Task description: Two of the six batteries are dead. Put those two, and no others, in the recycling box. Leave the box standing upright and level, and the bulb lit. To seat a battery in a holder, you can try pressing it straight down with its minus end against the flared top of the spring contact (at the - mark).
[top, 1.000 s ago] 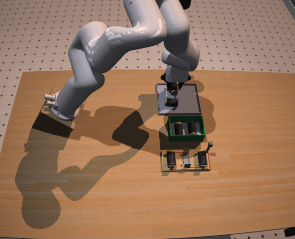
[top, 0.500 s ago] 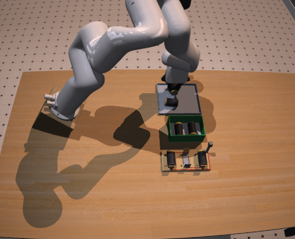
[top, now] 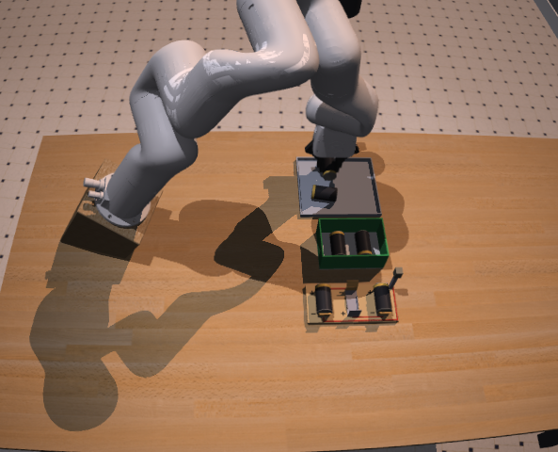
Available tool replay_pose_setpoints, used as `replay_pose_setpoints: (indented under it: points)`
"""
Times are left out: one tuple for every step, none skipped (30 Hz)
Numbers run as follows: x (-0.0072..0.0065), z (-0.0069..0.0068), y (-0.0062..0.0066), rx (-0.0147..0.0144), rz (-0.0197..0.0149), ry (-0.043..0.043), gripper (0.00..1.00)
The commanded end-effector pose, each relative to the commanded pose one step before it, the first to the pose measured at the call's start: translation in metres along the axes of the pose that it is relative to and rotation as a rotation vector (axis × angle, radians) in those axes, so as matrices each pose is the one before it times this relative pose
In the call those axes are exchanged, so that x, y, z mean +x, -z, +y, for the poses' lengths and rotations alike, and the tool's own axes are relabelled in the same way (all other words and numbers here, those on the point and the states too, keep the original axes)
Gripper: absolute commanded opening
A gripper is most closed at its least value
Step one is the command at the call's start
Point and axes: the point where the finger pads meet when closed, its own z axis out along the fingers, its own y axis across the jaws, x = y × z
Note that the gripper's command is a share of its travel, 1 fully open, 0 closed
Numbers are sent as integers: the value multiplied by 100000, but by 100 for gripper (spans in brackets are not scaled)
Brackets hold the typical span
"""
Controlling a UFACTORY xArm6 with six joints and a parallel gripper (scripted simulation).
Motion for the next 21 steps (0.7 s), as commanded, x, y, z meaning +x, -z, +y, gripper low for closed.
replay_pose_setpoints:
  points:
    - [49,117,92,-261,157,-44,28]
    - [0,0,0,0,0,0,28]
    - [0,0,0,0,0,0,28]
    - [0,0,0,0,0,0,28]
    - [0,0,0,0,0,0,28]
    - [0,0,0,0,0,0,28]
    - [0,0,0,0,0,0,28]
    - [0,0,0,0,0,0,28]
    - [0,0,0,0,0,0,28]
    - [0,0,0,0,0,0,28]
    - [0,0,0,0,0,0,28]
    - [0,0,0,0,0,0,28]
    - [0,0,8,0,0,0,28]
    - [0,1,51,-1,-1,0,28]
    - [0,1,122,-1,-1,0,28]
    - [0,0,205,1,1,0,28]
    - [0,0,292,-1,-1,0,28]
    - [0,-1,370,2,2,0,28]
    - [0,0,434,1,1,0,28]
    - [0,0,476,0,0,0,28]
    - [0,0,494,0,0,0,28]
